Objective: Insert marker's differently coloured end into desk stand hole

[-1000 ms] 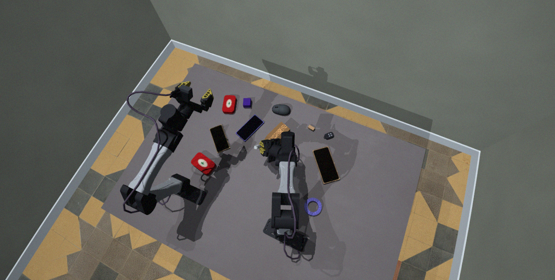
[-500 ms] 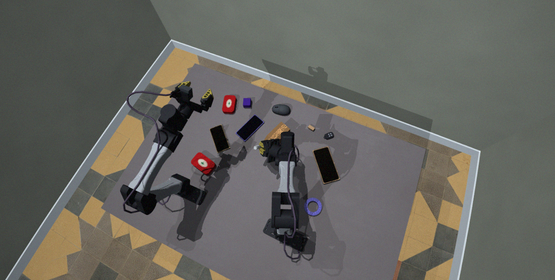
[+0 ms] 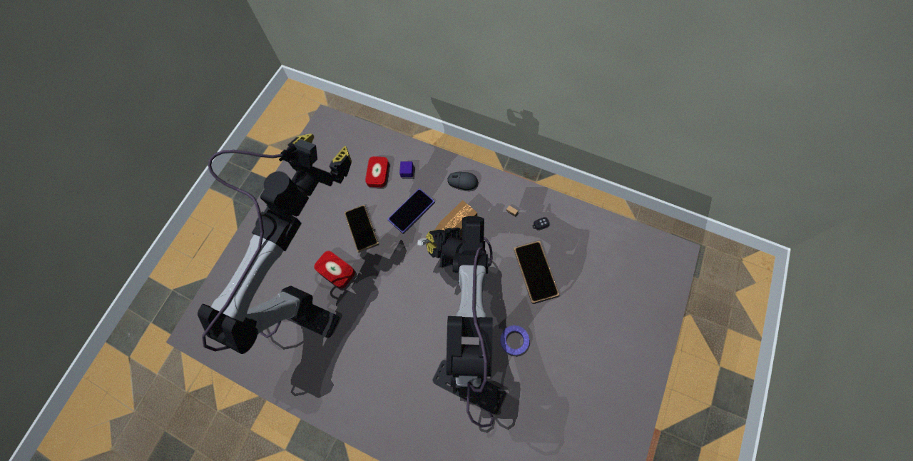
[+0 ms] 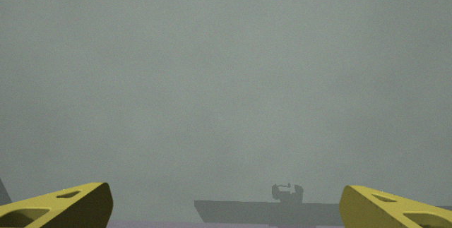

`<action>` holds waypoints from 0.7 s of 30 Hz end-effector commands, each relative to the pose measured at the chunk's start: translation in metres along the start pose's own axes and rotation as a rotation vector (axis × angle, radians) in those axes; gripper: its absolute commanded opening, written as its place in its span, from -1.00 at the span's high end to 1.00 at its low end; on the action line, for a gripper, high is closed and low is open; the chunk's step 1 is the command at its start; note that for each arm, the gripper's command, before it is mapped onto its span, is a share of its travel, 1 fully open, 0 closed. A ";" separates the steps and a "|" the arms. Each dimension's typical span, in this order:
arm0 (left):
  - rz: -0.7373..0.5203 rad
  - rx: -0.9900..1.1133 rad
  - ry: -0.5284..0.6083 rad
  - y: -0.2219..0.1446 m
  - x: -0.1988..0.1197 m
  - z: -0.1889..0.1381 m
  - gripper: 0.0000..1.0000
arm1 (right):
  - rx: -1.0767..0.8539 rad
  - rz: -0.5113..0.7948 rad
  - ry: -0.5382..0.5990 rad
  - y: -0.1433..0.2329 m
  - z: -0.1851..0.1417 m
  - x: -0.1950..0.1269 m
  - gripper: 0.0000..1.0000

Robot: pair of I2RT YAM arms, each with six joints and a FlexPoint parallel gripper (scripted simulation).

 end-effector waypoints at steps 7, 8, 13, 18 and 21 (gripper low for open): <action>0.018 -0.005 -0.084 0.006 -0.006 0.025 -1.00 | -0.046 0.033 0.016 0.016 -0.003 -0.001 1.00; 0.018 -0.005 -0.084 0.006 -0.006 0.025 -1.00 | -0.041 0.038 0.012 0.017 -0.002 -0.003 1.00; 0.018 -0.005 -0.084 0.006 -0.006 0.025 -1.00 | -0.041 0.042 0.016 0.018 -0.007 -0.005 1.00; 0.018 -0.005 -0.084 0.006 -0.006 0.025 -1.00 | -0.047 0.045 0.013 0.019 -0.004 -0.006 1.00; 0.018 -0.005 -0.084 0.006 -0.006 0.025 -1.00 | -0.038 0.029 0.012 0.016 0.000 -0.001 1.00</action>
Point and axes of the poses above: on each arm, the point where the finger pads meet when closed, its own x axis out along the fingers, its own y axis across the jaws, z = x × y, the point moved 6 cm from there along -x, back along the fingers, and after that the axes turned 8 degrees about x, right-handed, at the moved point
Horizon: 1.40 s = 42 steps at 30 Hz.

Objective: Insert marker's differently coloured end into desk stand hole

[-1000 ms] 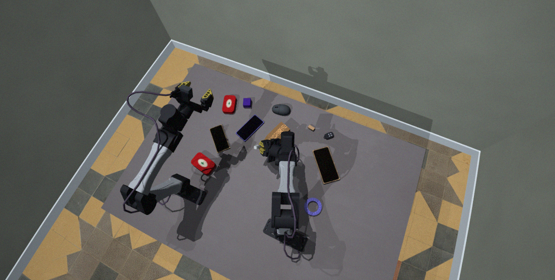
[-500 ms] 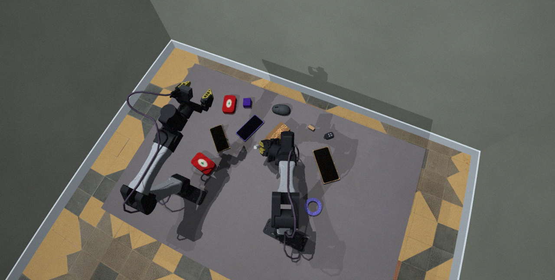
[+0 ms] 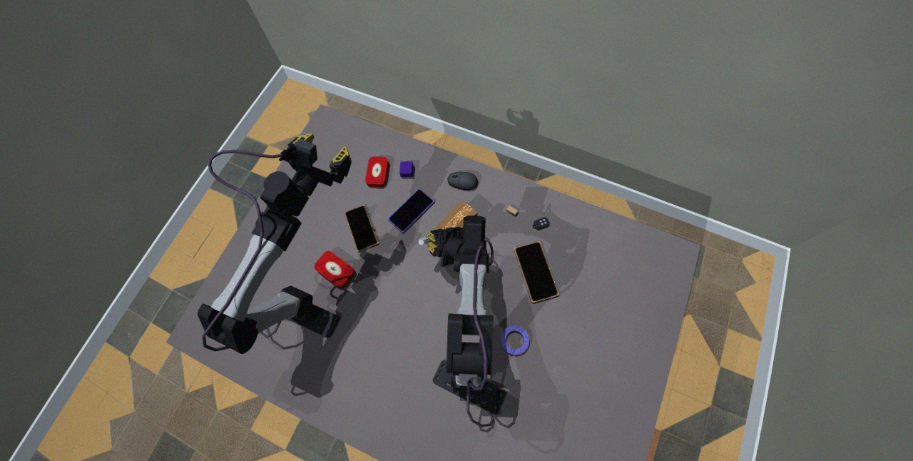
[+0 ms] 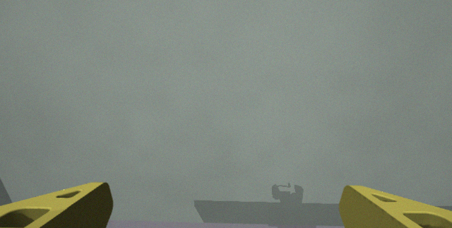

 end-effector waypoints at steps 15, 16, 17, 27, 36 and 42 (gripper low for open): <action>0.018 -0.005 -0.084 0.006 -0.006 0.025 -1.00 | -0.032 0.028 0.010 0.010 0.001 -0.003 1.00; 0.018 -0.005 -0.084 0.006 -0.006 0.025 -1.00 | -0.017 0.011 0.009 0.007 0.004 0.001 1.00; 0.018 -0.005 -0.084 0.006 -0.006 0.025 -1.00 | -0.026 0.022 0.008 0.010 0.002 -0.002 1.00; 0.018 -0.005 -0.084 0.006 -0.006 0.025 -1.00 | -0.028 0.021 0.010 0.008 0.002 0.001 1.00; 0.018 -0.005 -0.084 0.006 -0.006 0.025 -1.00 | -0.050 0.041 0.013 0.018 0.002 -0.003 1.00; 0.018 -0.005 -0.084 0.006 -0.006 0.025 -1.00 | -0.039 0.024 0.015 0.015 0.001 0.000 1.00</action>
Point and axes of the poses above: on each arm, the point where the finger pads meet when closed, its own x axis out along the fingers, its own y axis across the jaws, z = x × y, the point moved 6 cm from there along -x, back along the fingers, and after that the axes turned 8 degrees about x, right-handed, at the moved point
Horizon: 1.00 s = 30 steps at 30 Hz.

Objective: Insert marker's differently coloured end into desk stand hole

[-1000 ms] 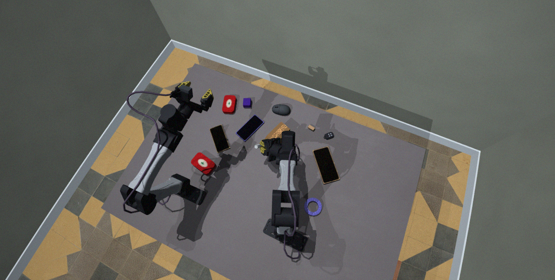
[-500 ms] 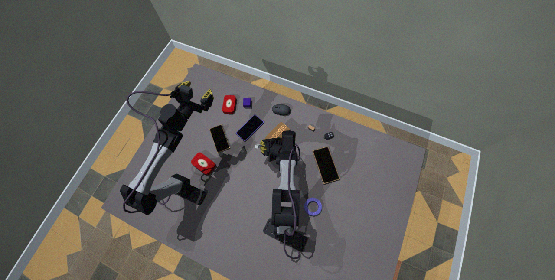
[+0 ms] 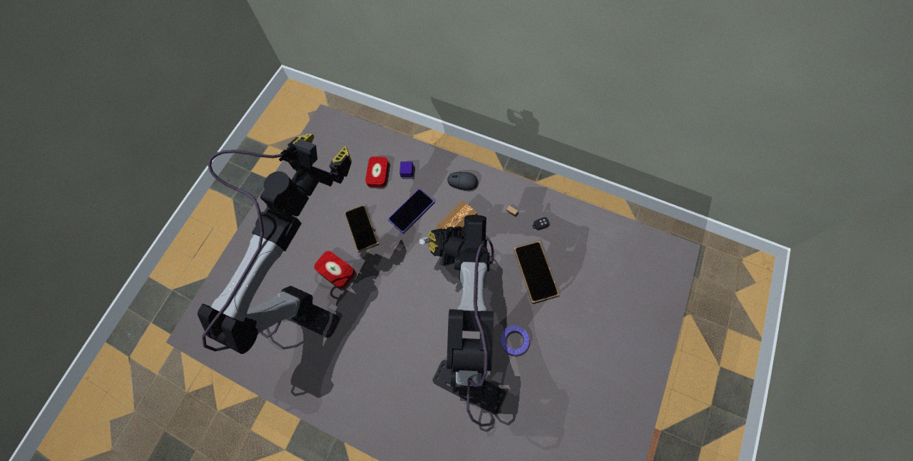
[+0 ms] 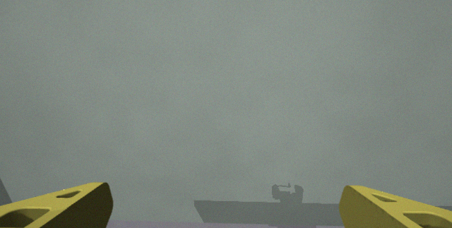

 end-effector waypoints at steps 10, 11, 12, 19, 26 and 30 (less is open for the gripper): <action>0.018 -0.005 -0.084 0.006 -0.006 0.025 -1.00 | -0.070 0.065 0.011 0.023 -0.009 -0.012 1.00; 0.018 -0.005 -0.084 0.006 -0.006 0.025 -1.00 | -0.069 0.061 0.011 0.023 -0.007 -0.010 1.00; 0.018 -0.005 -0.084 0.006 -0.006 0.025 -1.00 | -0.059 0.052 0.012 0.021 -0.005 -0.007 1.00; 0.018 -0.005 -0.084 0.006 -0.006 0.025 -1.00 | -0.033 0.029 0.013 0.013 -0.001 -0.002 1.00; 0.018 -0.005 -0.084 0.006 -0.006 0.025 -1.00 | -0.029 0.030 0.011 0.015 0.002 -0.005 1.00; 0.018 -0.005 -0.084 0.006 -0.006 0.025 -1.00 | -0.027 0.024 0.008 0.012 0.004 -0.004 1.00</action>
Point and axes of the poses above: on each arm, the point where the finger pads meet when closed, its own x axis out along the fingers, its own y axis across the jaws, z = x × y, the point moved 6 cm from there along -x, back along the fingers, and after that the axes turned 8 degrees about x, right-handed, at the moved point
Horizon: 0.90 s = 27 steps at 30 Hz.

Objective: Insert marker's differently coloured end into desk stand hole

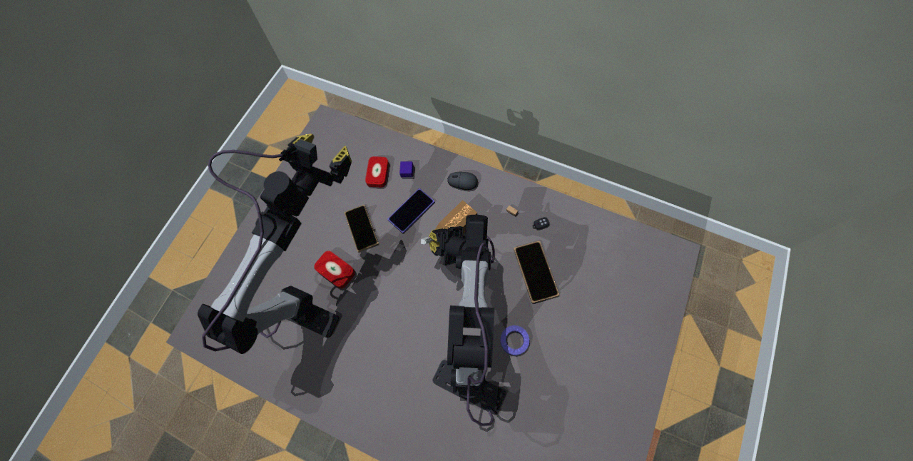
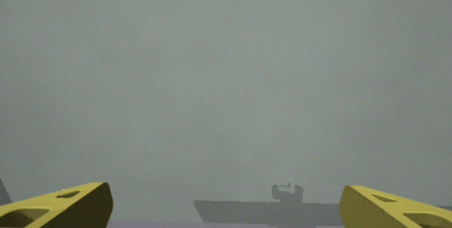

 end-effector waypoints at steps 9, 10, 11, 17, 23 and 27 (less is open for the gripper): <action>0.018 -0.005 -0.084 0.006 -0.006 0.025 -1.00 | -0.014 0.018 -0.011 0.011 0.007 -0.005 1.00; 0.018 -0.005 -0.084 0.006 -0.006 0.025 -1.00 | -0.014 0.019 -0.013 0.012 0.007 -0.005 1.00; 0.018 -0.005 -0.084 0.006 -0.006 0.025 -1.00 | -0.054 0.030 0.029 0.016 -0.013 -0.004 1.00; 0.018 -0.005 -0.084 0.006 -0.006 0.025 -1.00 | -0.051 0.040 0.022 0.018 -0.011 -0.007 1.00; 0.018 -0.005 -0.084 0.006 -0.006 0.025 -1.00 | -0.009 0.008 0.001 0.003 -0.011 -0.005 1.00; 0.018 -0.005 -0.084 0.006 -0.006 0.025 -1.00 | -0.026 0.023 0.004 0.006 -0.016 -0.007 1.00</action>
Point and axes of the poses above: on each arm, the point where the finger pads meet when closed, its own x axis out along the fingers, its own y axis across the jaws, z = x × y, the point moved 6 cm from there along -x, back along the fingers, and after that the axes turned 8 degrees about x, right-handed, at the moved point
